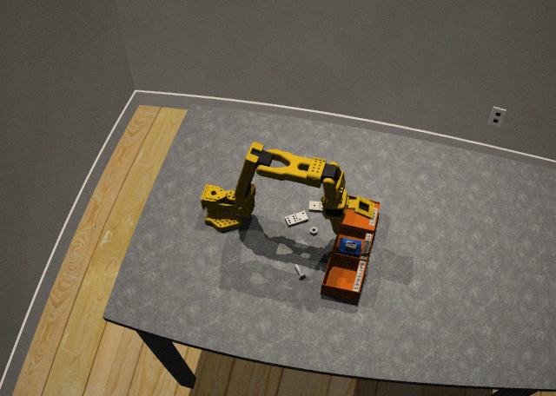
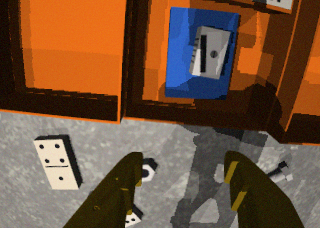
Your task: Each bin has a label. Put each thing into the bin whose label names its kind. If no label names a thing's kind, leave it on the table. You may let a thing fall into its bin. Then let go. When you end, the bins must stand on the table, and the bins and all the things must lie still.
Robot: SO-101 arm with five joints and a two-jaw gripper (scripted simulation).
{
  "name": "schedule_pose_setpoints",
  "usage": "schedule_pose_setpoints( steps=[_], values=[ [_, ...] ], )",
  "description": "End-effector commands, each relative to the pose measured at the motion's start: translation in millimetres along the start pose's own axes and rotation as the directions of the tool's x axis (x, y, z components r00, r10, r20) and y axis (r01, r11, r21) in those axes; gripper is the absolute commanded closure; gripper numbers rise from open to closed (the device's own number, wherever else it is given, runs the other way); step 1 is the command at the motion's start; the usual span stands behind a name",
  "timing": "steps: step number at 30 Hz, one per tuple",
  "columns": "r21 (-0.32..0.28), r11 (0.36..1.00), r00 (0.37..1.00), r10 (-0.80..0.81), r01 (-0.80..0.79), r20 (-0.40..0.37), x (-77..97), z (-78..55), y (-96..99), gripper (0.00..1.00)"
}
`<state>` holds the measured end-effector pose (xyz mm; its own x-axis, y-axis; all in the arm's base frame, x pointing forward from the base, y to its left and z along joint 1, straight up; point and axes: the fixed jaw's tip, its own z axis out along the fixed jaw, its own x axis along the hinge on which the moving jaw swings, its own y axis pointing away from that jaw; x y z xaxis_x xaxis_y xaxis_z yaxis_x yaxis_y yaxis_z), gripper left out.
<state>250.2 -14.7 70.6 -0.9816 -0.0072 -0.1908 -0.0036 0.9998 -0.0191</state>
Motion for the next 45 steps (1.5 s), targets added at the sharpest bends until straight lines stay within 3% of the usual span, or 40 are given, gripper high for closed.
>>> schedule_pose_setpoints(
  steps=[1, 2, 4, 10, 15, 45],
  values=[
    [-0.010, 0.988, 0.987, -0.156, 0.156, 0.030, 20.8, -18.7, 19.1, 0.78],
    [-0.016, 0.980, 0.980, -0.200, 0.201, 0.016, 29.4, -19.3, 23.5, 0.77],
    [-0.016, 0.980, 0.980, -0.200, 0.201, 0.016, 29.4, -19.3, 23.5, 0.77],
    [-0.062, 0.900, 0.899, -0.435, 0.432, -0.055, 78.9, -18.5, 41.5, 0.73],
    [-0.087, 0.848, 0.845, -0.528, 0.522, -0.081, 100.9, -16.0, 46.1, 0.72],
    [-0.104, 0.834, 0.827, -0.552, 0.542, -0.111, 107.1, -12.4, 46.2, 0.71]
  ],
)
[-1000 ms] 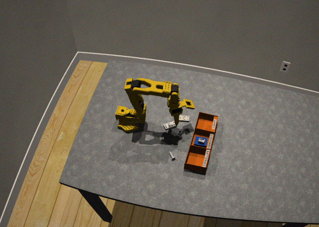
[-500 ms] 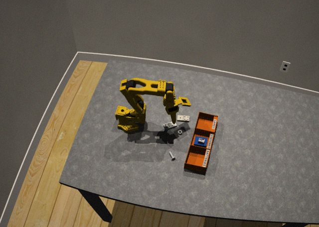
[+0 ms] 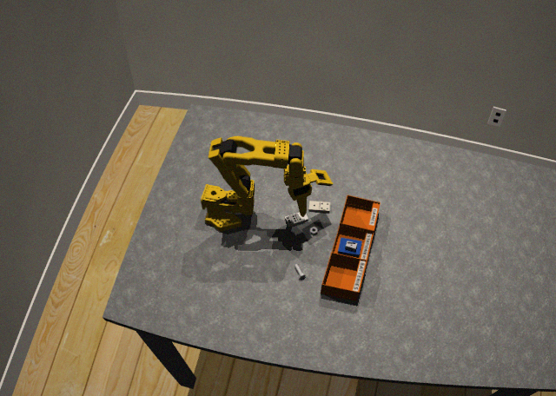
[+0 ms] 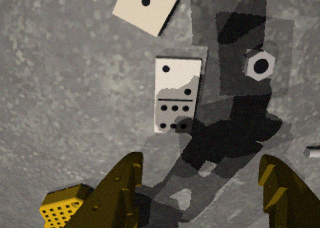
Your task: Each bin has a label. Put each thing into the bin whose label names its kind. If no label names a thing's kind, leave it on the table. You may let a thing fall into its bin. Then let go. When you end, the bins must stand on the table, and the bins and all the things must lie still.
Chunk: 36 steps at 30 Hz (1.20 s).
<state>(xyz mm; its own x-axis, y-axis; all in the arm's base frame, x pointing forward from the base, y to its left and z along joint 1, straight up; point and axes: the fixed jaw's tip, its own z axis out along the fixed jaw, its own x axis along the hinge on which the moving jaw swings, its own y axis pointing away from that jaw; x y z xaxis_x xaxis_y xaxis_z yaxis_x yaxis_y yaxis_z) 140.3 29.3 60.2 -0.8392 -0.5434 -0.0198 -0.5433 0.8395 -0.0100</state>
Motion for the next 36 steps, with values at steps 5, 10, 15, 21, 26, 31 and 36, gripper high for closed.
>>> schedule_pose_setpoints(
  steps=[5, 10, 15, 21, 26, 31, 36],
  values=[
    [0.007, 1.000, 1.000, -0.014, 0.014, 0.018, -2.7, -1.2, 0.2, 0.71],
    [0.007, 1.000, 1.000, -0.014, 0.014, 0.018, -2.7, -1.2, 0.2, 0.71],
    [0.007, 1.000, 1.000, -0.014, 0.014, 0.018, -2.9, -0.6, 0.1, 0.71],
    [0.007, 1.000, 1.000, -0.014, 0.014, 0.018, -3.6, 3.8, -0.2, 0.71],
    [0.007, 1.000, 1.000, -0.014, 0.014, 0.018, -4.4, 9.6, -0.6, 0.71],
    [0.007, 1.000, 1.000, -0.014, 0.014, 0.018, -5.1, 17.1, -0.8, 0.71],
    [0.007, 1.000, 1.000, -0.014, 0.014, 0.018, -5.3, 27.5, -0.9, 0.71]
  ],
)
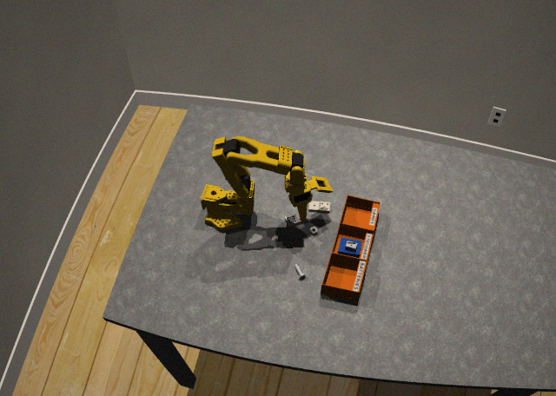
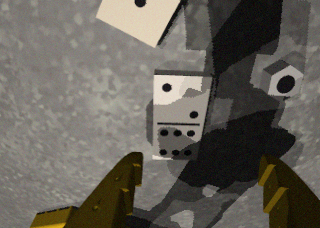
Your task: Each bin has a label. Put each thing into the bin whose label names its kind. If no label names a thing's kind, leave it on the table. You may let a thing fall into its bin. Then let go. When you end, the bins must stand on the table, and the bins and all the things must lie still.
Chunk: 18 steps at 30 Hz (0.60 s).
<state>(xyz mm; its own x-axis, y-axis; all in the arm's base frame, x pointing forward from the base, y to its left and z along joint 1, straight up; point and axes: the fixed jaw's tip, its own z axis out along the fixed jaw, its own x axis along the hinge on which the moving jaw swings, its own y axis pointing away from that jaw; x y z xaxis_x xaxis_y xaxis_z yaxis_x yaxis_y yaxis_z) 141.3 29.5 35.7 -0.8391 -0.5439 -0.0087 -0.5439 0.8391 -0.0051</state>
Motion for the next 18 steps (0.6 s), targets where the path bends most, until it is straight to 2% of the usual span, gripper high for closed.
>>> schedule_pose_setpoints(
  steps=[1, 6, 18],
  values=[
    [0.012, 1.000, 0.999, -0.014, 0.014, 0.029, -4.9, 4.9, -0.7, 0.71],
    [0.012, 1.000, 0.999, -0.014, 0.014, 0.029, -4.4, 14.1, -0.5, 0.71],
    [0.012, 1.000, 0.999, -0.014, 0.014, 0.029, -3.1, 23.7, 0.1, 0.71]
  ],
)
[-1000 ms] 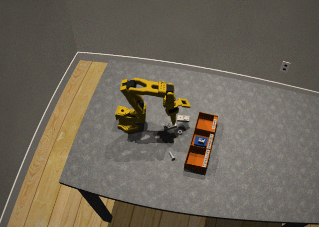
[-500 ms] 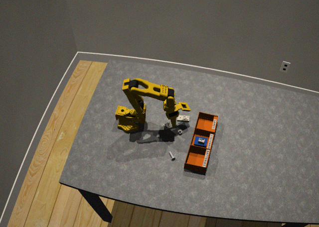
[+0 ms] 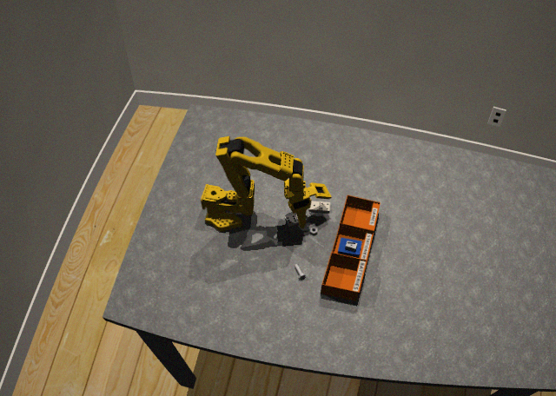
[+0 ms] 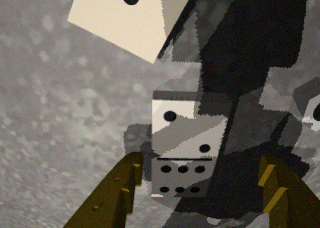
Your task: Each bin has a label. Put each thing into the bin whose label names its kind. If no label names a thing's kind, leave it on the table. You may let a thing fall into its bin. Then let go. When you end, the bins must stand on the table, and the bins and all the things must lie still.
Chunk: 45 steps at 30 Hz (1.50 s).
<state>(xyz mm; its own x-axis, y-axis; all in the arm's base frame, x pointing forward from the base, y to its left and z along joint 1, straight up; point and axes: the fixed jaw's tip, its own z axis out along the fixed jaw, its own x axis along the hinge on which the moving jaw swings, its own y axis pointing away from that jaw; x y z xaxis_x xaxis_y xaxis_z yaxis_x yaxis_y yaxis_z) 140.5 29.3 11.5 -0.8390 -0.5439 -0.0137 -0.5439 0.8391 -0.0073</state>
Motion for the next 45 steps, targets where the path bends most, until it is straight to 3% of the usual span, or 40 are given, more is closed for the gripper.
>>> schedule_pose_setpoints(
  steps=[1, 30, 45],
  values=[
    [0.010, 1.000, 1.000, -0.014, 0.014, 0.024, -4.1, -0.2, -0.4, 0.71],
    [-0.002, 1.000, 1.000, -0.014, 0.014, -0.001, -1.1, 3.2, 0.9, 0.72],
    [-0.002, 1.000, 1.000, -0.014, 0.014, -0.001, -1.1, 3.2, 0.9, 0.82]
  ],
)
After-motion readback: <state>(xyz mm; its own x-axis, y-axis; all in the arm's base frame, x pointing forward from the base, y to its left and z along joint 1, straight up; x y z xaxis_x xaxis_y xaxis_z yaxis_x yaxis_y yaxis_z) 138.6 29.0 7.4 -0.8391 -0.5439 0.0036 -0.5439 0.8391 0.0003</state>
